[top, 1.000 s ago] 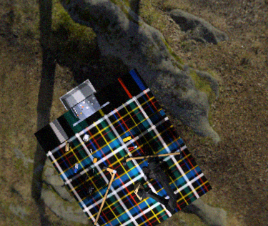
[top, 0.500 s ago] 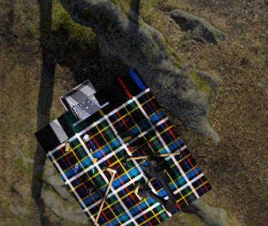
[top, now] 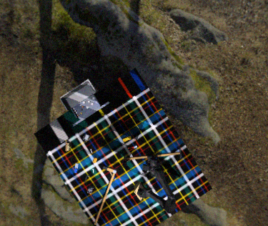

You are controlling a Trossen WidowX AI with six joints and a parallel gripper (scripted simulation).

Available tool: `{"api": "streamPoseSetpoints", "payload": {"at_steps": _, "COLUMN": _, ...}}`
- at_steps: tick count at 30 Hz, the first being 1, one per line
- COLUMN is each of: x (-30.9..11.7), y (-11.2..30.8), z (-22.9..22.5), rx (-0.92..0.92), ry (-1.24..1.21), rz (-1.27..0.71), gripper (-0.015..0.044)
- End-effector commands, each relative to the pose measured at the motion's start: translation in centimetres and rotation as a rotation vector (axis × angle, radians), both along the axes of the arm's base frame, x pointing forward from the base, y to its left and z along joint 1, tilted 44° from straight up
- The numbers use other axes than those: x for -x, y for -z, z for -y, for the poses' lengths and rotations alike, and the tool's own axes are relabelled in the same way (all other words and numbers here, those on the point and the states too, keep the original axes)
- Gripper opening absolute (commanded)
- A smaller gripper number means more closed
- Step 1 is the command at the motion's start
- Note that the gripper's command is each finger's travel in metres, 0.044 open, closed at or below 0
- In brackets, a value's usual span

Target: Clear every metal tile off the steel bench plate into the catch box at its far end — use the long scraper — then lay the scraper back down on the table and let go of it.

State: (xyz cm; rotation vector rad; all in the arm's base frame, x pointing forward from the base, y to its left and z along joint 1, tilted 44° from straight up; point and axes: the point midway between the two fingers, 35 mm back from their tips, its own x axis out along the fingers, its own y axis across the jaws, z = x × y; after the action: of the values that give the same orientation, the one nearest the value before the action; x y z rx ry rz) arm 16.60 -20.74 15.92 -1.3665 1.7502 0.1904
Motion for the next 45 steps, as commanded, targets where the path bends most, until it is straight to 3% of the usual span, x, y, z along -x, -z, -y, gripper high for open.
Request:
{"api": "streamPoseSetpoints", "payload": {"at_steps": 1, "x": 0.1, "y": 0.4, "z": 0.1, "rx": -0.006, "ry": -0.003, "rz": -0.009, "gripper": 0.0000}}
{"api": "streamPoseSetpoints", "payload": {"at_steps": 45, "x": -3.4, "y": -1.7, "z": 1.8, "rx": -0.006, "ry": -0.003, "rz": -0.006, "gripper": 0.0000}}
